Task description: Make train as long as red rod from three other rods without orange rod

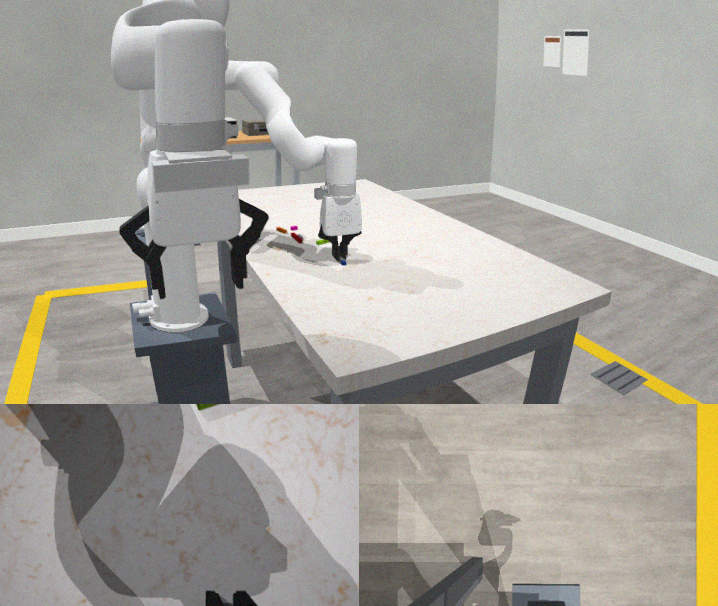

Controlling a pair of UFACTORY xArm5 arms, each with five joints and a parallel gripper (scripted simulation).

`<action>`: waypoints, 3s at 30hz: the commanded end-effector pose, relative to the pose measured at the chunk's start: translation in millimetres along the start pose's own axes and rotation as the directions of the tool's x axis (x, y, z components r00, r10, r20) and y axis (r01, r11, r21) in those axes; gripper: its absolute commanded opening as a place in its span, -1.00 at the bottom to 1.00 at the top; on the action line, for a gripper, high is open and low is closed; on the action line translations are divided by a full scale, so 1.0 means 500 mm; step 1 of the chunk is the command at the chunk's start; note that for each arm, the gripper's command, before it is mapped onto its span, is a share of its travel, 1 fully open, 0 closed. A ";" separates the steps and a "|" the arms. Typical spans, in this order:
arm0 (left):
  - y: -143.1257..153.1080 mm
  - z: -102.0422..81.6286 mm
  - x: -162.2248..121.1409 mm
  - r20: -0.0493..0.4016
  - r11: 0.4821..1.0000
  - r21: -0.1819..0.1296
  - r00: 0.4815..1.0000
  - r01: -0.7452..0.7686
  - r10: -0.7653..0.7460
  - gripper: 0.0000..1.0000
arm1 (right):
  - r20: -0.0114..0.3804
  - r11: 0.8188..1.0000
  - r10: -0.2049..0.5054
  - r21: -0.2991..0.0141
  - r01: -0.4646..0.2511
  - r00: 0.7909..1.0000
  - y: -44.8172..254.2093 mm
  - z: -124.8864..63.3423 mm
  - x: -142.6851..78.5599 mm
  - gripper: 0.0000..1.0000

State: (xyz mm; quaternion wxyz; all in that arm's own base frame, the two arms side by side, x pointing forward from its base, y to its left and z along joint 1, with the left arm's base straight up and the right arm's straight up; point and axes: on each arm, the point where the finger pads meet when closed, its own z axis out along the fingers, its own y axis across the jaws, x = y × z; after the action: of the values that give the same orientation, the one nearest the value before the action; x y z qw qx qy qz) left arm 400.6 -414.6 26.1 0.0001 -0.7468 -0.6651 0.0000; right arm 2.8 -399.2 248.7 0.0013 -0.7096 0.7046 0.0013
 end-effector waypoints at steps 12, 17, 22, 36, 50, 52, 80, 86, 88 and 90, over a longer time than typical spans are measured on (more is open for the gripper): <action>0.002 -0.004 -0.002 0.003 1.000 -0.003 1.000 0.000 0.000 -0.56 | -0.004 1.000 0.000 0.000 0.000 1.000 0.000 -0.003 0.002 1.00; 0.002 -0.004 -0.002 0.003 1.000 -0.003 1.000 0.000 0.000 -0.48 | -0.004 1.000 0.000 0.000 0.000 1.000 0.000 -0.003 0.002 1.00; 0.002 -0.004 -0.002 0.003 1.000 -0.003 1.000 0.000 0.000 -0.48 | -0.004 1.000 0.000 0.000 0.000 1.000 0.000 -0.003 0.002 1.00; 0.002 -0.075 -0.002 0.003 1.000 -0.004 1.000 0.000 0.000 -0.48 | -0.004 1.000 0.000 0.000 0.000 1.000 0.000 -0.003 0.002 1.00; 0.002 -0.178 -0.002 0.003 1.000 -0.004 1.000 0.000 0.000 -0.48 | -0.004 1.000 0.000 0.000 0.000 1.000 0.000 -0.003 0.002 1.00; 0.002 -0.183 -0.002 0.003 1.000 -0.004 1.000 0.000 0.000 -0.48 | -0.004 1.000 0.000 0.000 0.000 1.000 0.000 -0.003 0.002 1.00; 0.002 -0.184 0.000 0.003 1.000 -0.004 1.000 -0.005 0.005 1.00 | -0.004 1.000 0.000 0.000 0.000 1.000 0.000 -0.003 0.002 1.00; 0.004 -0.182 0.027 0.002 0.994 -0.004 0.994 -0.110 0.110 1.00 | -0.004 1.000 0.000 0.000 0.000 1.000 0.000 -0.003 0.002 1.00; 0.005 -0.180 0.046 0.002 0.983 -0.004 0.983 -0.183 0.183 1.00 | -0.004 1.000 0.000 0.000 0.000 1.000 0.000 -0.003 0.002 1.00; 0.005 -0.180 0.046 0.002 0.983 -0.004 0.983 -0.183 0.183 1.00 | -0.004 1.000 0.000 0.000 0.000 1.000 0.000 -0.003 0.002 1.00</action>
State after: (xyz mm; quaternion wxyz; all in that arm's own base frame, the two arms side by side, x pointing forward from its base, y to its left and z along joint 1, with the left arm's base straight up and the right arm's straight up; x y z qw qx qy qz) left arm 403.0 -401.9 114.9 0.0017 -0.7784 -0.6278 0.0002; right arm 2.8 -399.2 248.7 0.0013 -0.7096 0.7046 0.0013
